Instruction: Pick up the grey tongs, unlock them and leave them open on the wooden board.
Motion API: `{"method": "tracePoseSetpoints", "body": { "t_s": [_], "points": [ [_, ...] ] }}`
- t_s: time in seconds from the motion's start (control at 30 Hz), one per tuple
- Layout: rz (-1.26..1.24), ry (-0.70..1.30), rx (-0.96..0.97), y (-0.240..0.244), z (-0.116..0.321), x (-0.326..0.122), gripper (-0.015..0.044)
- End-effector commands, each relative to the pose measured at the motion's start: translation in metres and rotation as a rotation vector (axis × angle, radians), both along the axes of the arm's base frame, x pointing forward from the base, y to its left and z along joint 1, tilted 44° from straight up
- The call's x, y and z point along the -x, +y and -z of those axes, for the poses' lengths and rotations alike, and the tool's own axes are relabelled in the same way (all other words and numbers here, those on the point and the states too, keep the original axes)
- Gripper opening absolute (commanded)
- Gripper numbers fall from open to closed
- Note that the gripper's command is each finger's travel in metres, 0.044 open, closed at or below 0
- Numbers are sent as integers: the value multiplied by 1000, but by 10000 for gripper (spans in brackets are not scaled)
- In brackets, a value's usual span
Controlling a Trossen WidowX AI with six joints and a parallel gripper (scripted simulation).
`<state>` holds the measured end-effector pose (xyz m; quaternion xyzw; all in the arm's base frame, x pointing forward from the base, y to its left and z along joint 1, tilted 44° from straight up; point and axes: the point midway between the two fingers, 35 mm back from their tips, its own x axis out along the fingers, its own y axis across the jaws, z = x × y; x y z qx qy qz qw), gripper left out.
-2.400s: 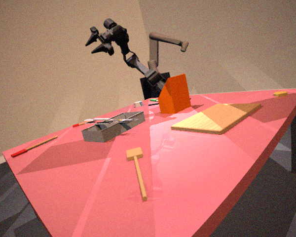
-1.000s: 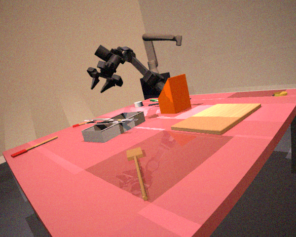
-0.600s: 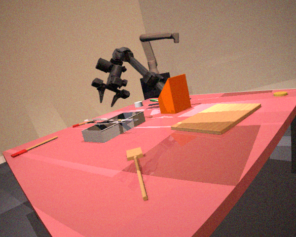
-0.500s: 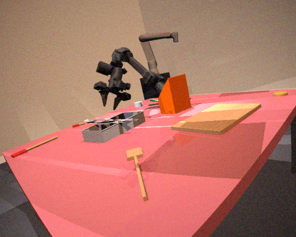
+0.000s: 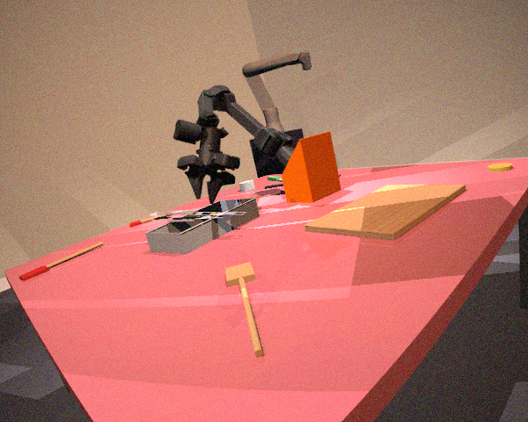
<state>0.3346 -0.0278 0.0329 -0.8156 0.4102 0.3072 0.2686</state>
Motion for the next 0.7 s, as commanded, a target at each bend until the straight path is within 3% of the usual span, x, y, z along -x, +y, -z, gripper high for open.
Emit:
{"method": "tracePoseSetpoints", "body": {
  "t_s": [0.0,0.67],
  "points": [
    [-8,4,-1,0,-1,-1,260],
    [-7,4,-2,-12,17,-15,260]
  ]
}}
